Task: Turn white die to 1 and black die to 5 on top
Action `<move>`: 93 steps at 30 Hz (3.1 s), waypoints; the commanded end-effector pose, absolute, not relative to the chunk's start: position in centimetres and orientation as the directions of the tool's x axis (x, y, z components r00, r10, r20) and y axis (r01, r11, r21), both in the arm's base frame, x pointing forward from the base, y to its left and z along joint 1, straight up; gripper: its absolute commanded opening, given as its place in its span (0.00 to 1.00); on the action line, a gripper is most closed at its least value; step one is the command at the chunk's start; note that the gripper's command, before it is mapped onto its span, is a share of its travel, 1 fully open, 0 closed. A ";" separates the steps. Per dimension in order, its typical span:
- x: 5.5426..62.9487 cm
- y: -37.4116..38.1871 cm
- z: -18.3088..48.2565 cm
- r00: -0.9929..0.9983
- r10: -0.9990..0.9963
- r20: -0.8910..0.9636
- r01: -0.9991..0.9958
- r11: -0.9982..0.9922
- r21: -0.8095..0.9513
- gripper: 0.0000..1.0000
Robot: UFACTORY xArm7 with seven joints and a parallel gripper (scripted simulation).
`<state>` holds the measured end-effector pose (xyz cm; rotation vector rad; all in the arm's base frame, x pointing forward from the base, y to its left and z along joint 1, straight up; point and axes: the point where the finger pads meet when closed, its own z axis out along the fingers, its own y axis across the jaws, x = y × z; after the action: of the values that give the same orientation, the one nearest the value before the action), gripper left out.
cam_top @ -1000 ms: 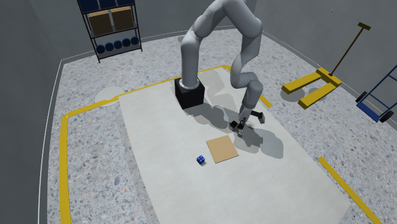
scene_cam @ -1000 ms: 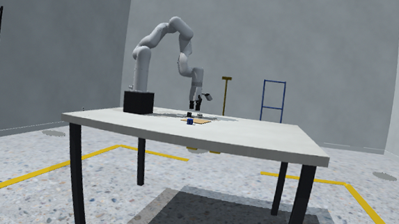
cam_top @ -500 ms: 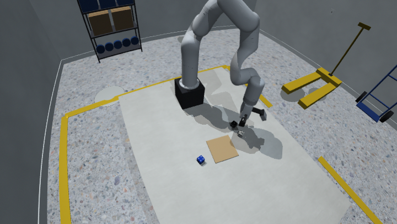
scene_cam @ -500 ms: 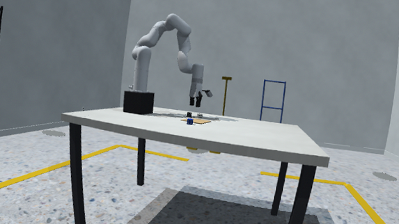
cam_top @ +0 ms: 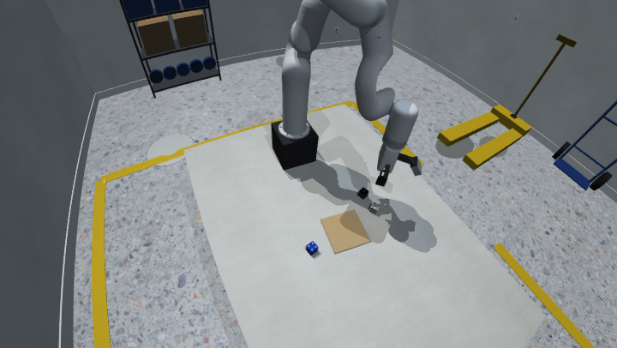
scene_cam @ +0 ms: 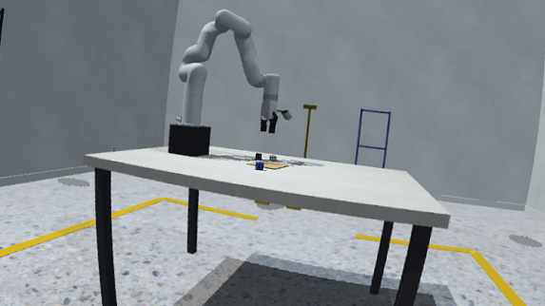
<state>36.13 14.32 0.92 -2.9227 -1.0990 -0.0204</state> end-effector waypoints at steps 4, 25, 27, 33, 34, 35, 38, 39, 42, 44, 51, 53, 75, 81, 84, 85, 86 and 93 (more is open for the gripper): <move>36.1 14.4 1.9 0.753 0.658 0.002 0.658 -0.753 0.002 1.00; 41.0 11.3 1.4 0.886 0.463 0.004 0.463 -0.886 0.002 1.00; 41.0 11.3 1.4 0.886 0.463 0.004 0.463 -0.886 0.002 1.00; 41.0 11.3 1.4 0.886 0.463 0.004 0.463 -0.886 0.002 1.00; 41.0 11.3 1.4 0.886 0.463 0.004 0.463 -0.886 0.002 1.00; 41.0 11.3 1.4 0.886 0.463 0.004 0.463 -0.886 0.002 1.00; 41.0 11.3 1.4 0.886 0.463 0.004 0.463 -0.886 0.002 1.00; 41.0 11.3 1.4 0.886 0.463 0.004 0.463 -0.886 0.002 1.00; 41.0 11.3 1.4 0.886 0.464 0.004 0.464 -0.886 0.002 1.00; 41.0 11.3 1.4 0.881 0.473 0.004 0.473 -0.881 0.002 1.00; 41.0 11.2 0.7 0.767 0.642 0.000 0.642 -0.767 0.008 1.00; 41.0 11.1 0.6 0.746 0.666 -0.001 0.666 -0.746 0.009 1.00; 41.0 11.1 -1.2 0.256 0.967 -0.013 0.967 -0.256 0.008 1.00; 41.0 11.2 -1.6 0.099 0.995 -0.013 0.995 -0.099 0.005 1.00; 41.0 11.2 -1.9 0.020 1.000 -0.013 1.000 -0.020 0.004 1.00; 41.0 11.2 -2.0 -0.008 1.000 -0.012 1.000 0.008 0.003 1.00; 41.0 11.2 -2.0 -0.031 0.999 -0.012 1.000 0.031 0.003 1.00; 40.9 11.4 -2.5 -0.204 0.979 -0.009 0.979 0.204 0.001 1.00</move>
<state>40.81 11.24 -2.22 -2.1692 -2.3054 0.0345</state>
